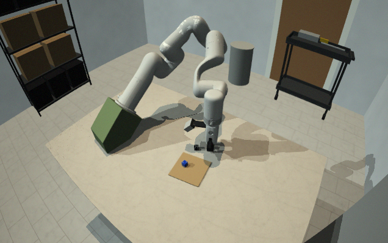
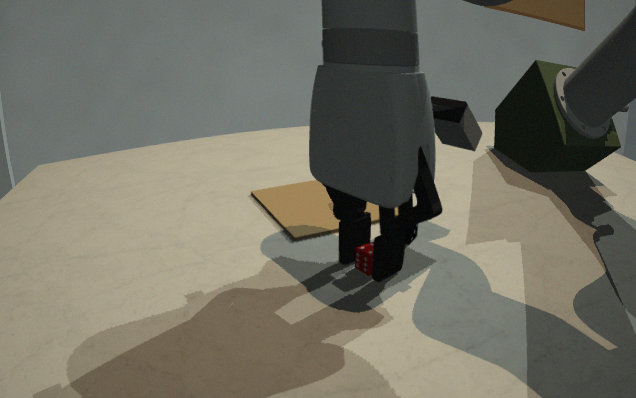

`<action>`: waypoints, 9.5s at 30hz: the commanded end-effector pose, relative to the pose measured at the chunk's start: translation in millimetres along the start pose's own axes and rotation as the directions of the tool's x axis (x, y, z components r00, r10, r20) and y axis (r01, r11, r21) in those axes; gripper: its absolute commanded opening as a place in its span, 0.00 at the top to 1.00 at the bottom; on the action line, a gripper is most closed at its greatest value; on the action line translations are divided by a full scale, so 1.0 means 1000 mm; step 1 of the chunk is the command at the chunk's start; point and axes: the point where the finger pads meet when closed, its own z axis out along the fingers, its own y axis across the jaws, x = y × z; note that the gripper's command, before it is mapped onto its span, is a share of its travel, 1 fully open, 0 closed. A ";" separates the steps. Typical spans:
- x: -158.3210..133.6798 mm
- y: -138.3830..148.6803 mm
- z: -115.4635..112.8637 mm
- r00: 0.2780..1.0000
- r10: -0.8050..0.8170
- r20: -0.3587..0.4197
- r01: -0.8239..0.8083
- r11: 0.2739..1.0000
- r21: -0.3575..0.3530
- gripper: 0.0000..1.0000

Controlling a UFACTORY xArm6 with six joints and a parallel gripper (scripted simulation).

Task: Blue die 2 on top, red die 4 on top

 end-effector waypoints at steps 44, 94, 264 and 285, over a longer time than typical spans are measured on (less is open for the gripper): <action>-0.001 0.000 -0.007 1.000 -0.001 0.002 0.001 1.000 0.002 0.85; 0.045 -0.149 -0.105 0.877 0.480 0.003 -0.480 0.877 0.001 0.85; 0.044 -0.150 -0.006 0.877 0.480 0.003 -0.480 0.877 0.000 0.64; 0.044 -0.150 -0.071 0.877 0.480 0.003 -0.480 0.877 0.000 0.64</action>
